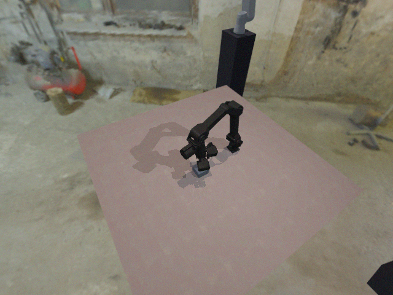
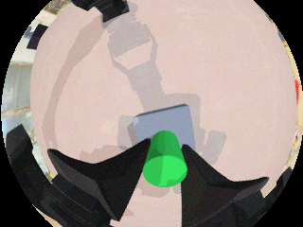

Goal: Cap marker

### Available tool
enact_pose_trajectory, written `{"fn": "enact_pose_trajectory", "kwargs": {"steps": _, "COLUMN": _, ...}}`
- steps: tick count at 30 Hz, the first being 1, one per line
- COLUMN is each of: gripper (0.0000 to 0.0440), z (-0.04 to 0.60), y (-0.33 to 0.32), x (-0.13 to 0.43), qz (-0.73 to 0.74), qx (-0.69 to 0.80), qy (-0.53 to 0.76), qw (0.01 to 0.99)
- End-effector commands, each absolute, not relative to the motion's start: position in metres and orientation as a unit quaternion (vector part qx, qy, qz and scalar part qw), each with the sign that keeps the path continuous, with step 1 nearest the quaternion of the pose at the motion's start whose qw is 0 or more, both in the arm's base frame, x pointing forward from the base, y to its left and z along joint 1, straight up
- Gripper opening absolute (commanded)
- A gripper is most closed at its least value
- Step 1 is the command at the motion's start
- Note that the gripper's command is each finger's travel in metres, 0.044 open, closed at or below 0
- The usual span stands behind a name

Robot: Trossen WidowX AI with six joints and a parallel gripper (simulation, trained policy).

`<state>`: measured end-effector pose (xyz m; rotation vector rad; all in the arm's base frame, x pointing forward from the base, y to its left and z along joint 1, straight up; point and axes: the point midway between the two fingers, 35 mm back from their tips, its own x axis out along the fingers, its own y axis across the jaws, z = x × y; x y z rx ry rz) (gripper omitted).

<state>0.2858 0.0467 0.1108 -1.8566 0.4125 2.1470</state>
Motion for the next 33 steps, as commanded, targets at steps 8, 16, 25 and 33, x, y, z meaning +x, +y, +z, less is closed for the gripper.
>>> {"fn": "enact_pose_trajectory", "kwargs": {"steps": 8, "gripper": 0.0159, "z": 0.1, "y": 0.047, "x": 0.271, "qz": 0.765, "qx": -0.615, "qy": 0.143, "qw": 0.128}}
{"fn": "enact_pose_trajectory", "kwargs": {"steps": 16, "gripper": 0.0258, "z": 0.104, "y": 0.048, "x": 0.254, "qz": 0.778, "qx": -0.603, "qy": 0.126, "qw": 0.126}}
{"fn": "enact_pose_trajectory", "kwargs": {"steps": 25, "gripper": 0.044, "z": 0.109, "y": 0.049, "x": 0.249, "qz": 0.768, "qx": -0.618, "qy": 0.107, "qw": 0.126}}
{"fn": "enact_pose_trajectory", "kwargs": {"steps": 33, "gripper": 0.044, "z": 0.132, "y": 0.05, "x": 0.255, "qz": 0.744, "qx": -0.65, "qy": 0.086, "qw": 0.13}}
